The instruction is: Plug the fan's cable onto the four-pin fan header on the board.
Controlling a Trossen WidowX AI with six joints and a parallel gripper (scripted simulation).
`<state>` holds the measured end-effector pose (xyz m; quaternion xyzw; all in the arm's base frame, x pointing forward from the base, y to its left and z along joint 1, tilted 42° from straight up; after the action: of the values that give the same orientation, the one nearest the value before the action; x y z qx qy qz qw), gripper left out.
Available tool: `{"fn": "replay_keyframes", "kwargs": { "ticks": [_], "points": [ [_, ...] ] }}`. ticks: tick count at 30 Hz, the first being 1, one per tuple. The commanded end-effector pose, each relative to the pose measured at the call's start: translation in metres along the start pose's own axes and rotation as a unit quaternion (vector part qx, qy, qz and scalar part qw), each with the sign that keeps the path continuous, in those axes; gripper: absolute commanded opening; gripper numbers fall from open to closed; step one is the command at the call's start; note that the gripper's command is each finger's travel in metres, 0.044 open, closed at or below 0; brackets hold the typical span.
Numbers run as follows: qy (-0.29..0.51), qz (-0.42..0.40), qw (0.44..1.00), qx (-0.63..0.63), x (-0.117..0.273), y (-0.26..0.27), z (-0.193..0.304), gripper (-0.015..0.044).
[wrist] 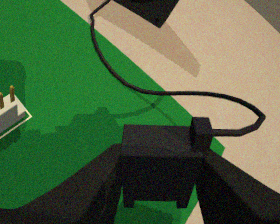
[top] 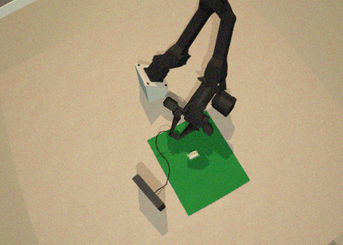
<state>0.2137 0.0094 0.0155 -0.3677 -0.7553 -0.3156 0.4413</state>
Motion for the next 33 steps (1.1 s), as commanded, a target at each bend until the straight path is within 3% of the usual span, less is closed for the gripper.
{"fn": "replay_keyframes", "kwargs": {
  "ticks": [1, 33],
  "points": [
    [-0.027, -0.014, 0.999, -0.014, 0.003, 0.000, 0.001, 0.0000],
    [-0.184, -0.182, 0.953, -0.157, 0.032, -0.001, 0.008, 0.0000]
  ]
}}
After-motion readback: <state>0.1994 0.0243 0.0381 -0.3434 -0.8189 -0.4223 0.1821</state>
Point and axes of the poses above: the point midway between the two fingers, 35 mm back from their tips, its own x axis back along the fingers, its own y axis across the jaws, z = x × y, the point moved 3 cm from there along x, back along the fingers, and after that the axes turned 8 degrees about -x, right-handed, at the moved point
